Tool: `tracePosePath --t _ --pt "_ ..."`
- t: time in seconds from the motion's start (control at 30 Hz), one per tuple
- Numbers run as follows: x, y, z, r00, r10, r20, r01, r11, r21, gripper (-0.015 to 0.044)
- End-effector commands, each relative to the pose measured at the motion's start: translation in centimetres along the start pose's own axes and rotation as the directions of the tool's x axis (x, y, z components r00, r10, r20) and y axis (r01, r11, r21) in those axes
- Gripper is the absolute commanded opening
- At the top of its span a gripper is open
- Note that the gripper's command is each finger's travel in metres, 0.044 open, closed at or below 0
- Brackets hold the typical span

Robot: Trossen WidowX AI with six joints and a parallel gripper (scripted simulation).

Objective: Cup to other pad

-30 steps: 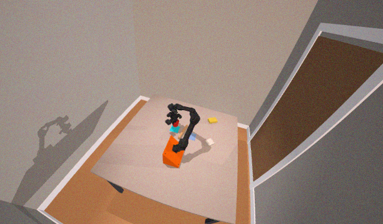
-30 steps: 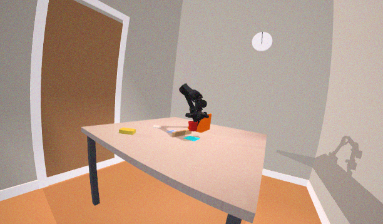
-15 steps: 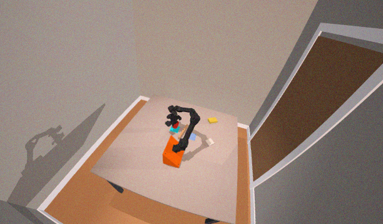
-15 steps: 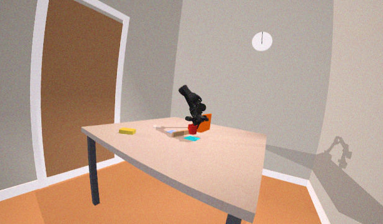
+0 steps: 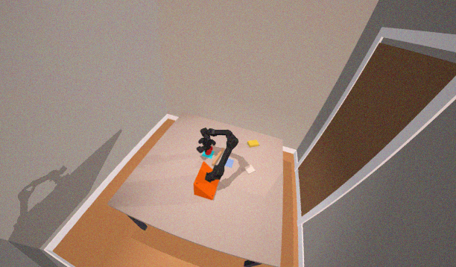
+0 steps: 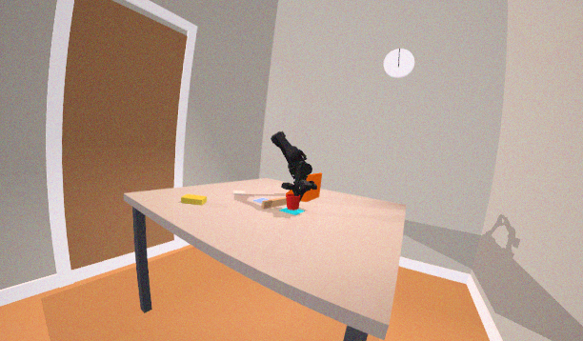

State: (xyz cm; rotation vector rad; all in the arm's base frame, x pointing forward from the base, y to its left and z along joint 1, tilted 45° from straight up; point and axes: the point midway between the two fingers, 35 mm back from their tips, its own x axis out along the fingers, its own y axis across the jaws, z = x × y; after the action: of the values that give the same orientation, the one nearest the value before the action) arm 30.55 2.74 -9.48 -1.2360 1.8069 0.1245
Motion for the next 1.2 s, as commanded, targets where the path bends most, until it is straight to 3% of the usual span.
tracePosePath --t 0.0,0.47,0.63,1.17 --pt "0.7 0.1 0.0 1.0 -0.002 -0.006 0.002 1.0 -0.008 0.0" --pt "0.3 0.0 0.0 1.0 0.001 -0.002 -0.001 1.0 -0.001 0.0" --pt "0.3 0.0 0.0 1.0 0.001 -0.002 -0.001 1.0 -0.001 0.0128" --pt "-1.2 0.0 0.0 1.0 0.001 -0.002 -0.001 1.0 -0.003 0.0128"
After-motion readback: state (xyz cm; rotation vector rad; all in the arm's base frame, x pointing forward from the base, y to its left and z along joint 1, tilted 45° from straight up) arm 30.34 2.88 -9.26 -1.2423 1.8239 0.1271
